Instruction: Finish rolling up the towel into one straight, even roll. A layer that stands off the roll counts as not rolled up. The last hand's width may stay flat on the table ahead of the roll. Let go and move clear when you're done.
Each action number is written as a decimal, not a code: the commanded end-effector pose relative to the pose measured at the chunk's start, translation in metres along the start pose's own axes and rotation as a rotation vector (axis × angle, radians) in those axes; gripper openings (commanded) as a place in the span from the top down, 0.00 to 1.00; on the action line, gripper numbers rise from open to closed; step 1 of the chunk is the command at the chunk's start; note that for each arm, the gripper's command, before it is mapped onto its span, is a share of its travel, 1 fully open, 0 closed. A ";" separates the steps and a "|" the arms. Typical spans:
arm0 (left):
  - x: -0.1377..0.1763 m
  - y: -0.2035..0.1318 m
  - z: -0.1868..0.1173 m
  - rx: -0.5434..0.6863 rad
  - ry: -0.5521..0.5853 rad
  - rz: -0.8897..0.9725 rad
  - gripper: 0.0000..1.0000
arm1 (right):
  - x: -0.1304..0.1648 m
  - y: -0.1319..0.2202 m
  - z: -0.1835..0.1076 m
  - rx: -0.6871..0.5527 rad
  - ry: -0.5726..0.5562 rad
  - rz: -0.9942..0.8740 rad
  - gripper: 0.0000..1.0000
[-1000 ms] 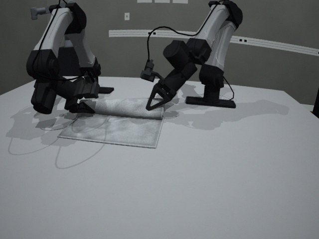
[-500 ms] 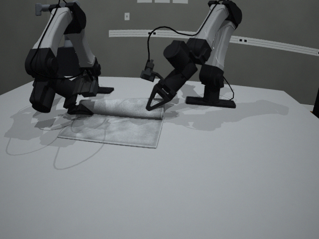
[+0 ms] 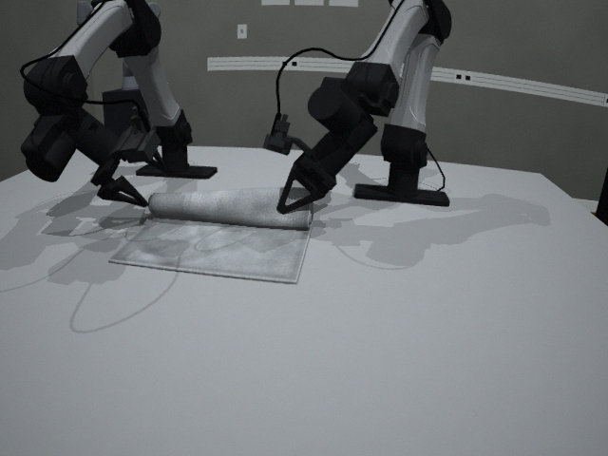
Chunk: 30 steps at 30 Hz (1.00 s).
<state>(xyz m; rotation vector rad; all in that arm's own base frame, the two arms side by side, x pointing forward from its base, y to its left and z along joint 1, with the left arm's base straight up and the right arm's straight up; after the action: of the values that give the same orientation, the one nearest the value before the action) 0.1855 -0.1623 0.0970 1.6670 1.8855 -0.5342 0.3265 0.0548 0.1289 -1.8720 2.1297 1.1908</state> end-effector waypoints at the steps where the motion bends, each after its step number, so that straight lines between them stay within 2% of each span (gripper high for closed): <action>1: 0.002 0.001 0.000 0.147 0.030 -0.094 0.69 | -0.009 -0.008 -0.009 -0.166 0.030 -0.031 0.13; 6: 0.002 0.007 0.000 0.219 0.041 -0.153 0.69 | -0.010 0.000 -0.007 -0.099 0.025 -0.076 0.12; 19: 0.002 0.030 0.005 0.518 0.087 -0.399 0.69 | -0.011 0.059 0.016 0.384 -0.011 -0.396 0.07; 21: 0.002 0.030 0.005 0.518 0.087 -0.399 0.69 | -0.011 0.059 0.016 0.384 -0.011 -0.396 0.07; 30: 0.005 0.039 0.010 0.662 0.109 -0.517 0.69 | -0.007 0.089 0.037 0.655 -0.031 -0.572 0.04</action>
<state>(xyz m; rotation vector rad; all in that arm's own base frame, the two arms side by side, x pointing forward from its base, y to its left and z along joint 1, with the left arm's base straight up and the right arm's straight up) 0.2292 -0.1636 0.0907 1.5676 2.3465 -1.3141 0.2285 0.0715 0.1485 -1.9686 1.6190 0.5559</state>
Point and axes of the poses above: on each arm, the point where the finger pads meet when closed, its own z axis out along the fingers, its own y axis across the jaws, x = y × z, the point moved 8 cm from there along -z, back along the fingers, and after that the axes turned 4 degrees about -z, right-handed, at the moved point
